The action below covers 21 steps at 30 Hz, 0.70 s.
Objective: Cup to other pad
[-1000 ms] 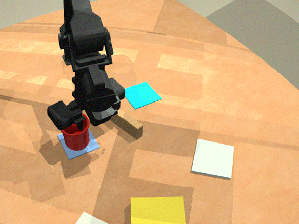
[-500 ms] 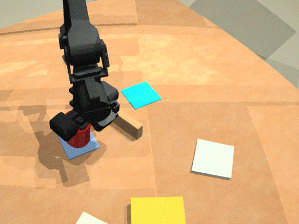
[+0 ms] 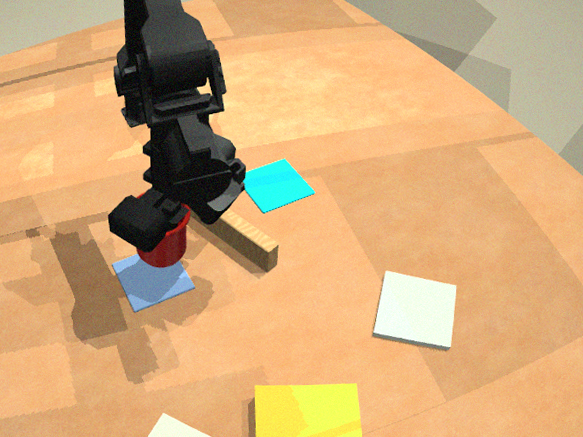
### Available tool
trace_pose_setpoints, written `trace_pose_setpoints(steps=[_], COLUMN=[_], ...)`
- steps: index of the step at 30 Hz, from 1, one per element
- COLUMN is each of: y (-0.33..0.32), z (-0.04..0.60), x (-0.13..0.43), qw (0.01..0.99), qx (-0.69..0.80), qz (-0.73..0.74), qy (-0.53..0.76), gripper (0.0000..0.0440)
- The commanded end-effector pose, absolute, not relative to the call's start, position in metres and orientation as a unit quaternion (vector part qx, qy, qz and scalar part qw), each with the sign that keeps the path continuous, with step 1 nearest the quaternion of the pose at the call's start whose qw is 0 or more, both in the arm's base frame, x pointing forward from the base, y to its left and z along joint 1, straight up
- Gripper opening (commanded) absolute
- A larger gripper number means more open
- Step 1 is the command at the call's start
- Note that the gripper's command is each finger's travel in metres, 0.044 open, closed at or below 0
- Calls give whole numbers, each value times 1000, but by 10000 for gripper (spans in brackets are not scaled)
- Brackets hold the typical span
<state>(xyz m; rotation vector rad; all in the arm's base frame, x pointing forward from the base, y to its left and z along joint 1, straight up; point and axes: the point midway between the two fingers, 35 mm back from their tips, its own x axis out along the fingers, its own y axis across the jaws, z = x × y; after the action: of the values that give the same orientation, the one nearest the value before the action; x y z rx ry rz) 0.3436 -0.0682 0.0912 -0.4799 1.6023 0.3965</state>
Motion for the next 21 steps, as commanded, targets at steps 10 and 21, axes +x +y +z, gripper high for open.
trace_pose_setpoints(steps=[10,21], y=[-39,-1], z=[126,139], x=[346,349], qw=[661,669], qx=[-240,-267], qz=[201,220], qy=[682,658], gripper=[0,0])
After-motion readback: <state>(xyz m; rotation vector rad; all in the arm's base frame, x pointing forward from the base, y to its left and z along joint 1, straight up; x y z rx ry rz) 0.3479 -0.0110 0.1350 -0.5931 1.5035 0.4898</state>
